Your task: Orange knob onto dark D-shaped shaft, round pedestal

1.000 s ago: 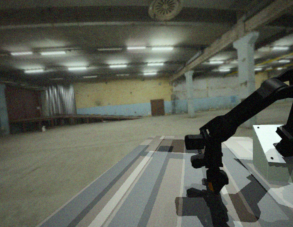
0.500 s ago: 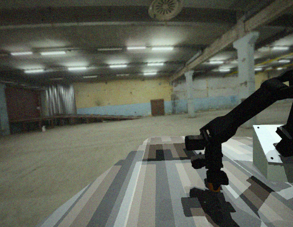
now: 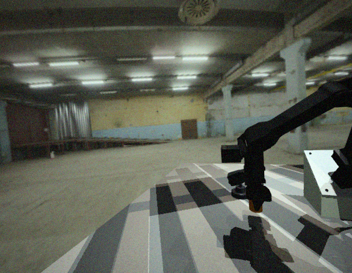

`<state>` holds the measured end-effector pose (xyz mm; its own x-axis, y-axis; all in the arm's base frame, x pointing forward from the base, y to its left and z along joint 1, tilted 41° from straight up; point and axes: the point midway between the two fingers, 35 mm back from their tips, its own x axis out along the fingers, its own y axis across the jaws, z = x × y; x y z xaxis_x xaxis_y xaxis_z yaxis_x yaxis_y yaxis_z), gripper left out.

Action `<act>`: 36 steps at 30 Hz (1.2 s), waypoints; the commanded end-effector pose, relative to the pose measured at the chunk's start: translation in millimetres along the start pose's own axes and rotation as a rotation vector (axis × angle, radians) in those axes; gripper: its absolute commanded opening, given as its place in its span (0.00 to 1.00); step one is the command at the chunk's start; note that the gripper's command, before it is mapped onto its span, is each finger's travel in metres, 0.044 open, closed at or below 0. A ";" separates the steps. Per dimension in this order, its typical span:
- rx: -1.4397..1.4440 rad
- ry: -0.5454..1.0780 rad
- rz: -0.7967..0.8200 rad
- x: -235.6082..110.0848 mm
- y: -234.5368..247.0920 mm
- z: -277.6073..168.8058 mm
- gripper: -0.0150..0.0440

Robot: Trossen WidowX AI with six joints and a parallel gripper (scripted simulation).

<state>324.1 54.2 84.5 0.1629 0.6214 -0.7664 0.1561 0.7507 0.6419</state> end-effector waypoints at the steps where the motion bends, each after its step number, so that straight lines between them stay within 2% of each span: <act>1: -0.008 -0.008 0.004 -24.6 -0.3 -0.2 0.25; 10: -0.006 -0.008 0.012 -83.2 -2.0 -13.5 0.25; 17: -0.005 -0.008 0.011 -83.1 -7.3 -10.3 0.25; 36: -0.002 -0.009 0.002 -71.4 -58.1 17.3 0.25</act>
<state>316.9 -30.6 105.6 0.1634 0.6284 -0.7606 0.1617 0.7434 0.6490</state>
